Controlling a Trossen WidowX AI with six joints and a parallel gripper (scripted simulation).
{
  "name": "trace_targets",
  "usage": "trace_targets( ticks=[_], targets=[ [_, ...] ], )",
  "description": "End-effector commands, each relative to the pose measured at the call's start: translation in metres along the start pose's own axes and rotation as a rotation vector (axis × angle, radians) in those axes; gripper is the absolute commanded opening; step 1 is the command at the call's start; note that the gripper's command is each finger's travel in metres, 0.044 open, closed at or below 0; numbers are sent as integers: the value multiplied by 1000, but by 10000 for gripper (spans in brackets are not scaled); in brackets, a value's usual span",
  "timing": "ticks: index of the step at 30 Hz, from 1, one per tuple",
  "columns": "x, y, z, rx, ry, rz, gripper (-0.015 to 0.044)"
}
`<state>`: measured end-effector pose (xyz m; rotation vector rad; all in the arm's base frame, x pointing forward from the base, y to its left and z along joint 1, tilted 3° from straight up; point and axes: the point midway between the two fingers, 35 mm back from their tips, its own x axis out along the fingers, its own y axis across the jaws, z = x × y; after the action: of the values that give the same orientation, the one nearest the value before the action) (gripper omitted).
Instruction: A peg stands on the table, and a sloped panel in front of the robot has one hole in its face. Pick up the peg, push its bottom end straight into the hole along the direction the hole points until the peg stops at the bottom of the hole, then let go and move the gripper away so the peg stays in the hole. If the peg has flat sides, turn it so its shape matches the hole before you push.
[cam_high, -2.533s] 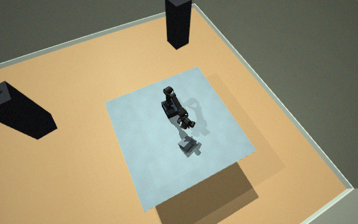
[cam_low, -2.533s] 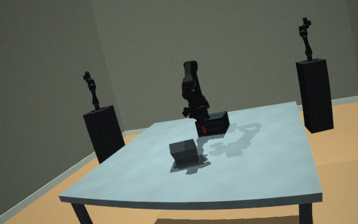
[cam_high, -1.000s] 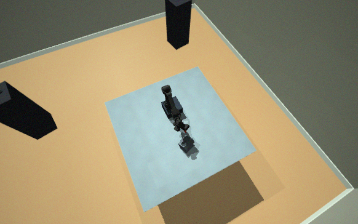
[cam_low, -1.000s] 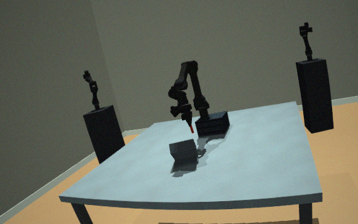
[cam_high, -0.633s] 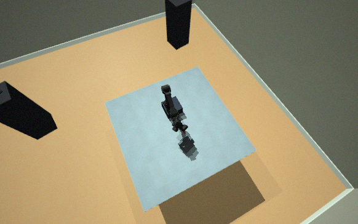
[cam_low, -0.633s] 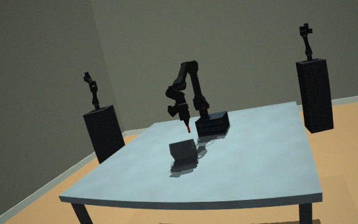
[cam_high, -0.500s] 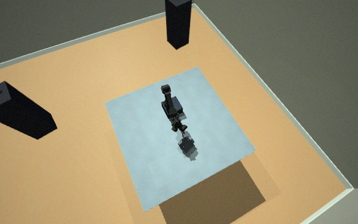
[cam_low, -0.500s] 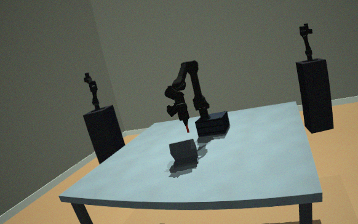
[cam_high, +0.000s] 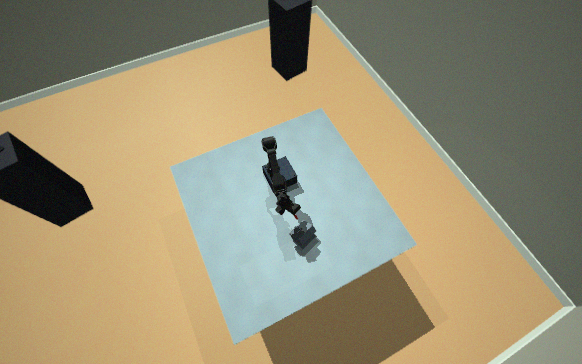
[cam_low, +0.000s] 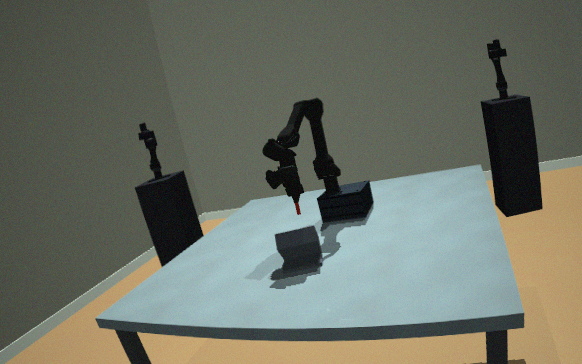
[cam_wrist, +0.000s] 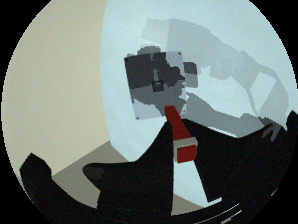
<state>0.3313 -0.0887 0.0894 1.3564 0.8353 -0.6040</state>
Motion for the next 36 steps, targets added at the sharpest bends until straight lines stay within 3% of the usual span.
trace_targets(
  ticks=[1,36],
  targets=[
    [-2,0,2,-2,-4,15,0],
    [41,2,16,17,-28,50,0]
  ],
)
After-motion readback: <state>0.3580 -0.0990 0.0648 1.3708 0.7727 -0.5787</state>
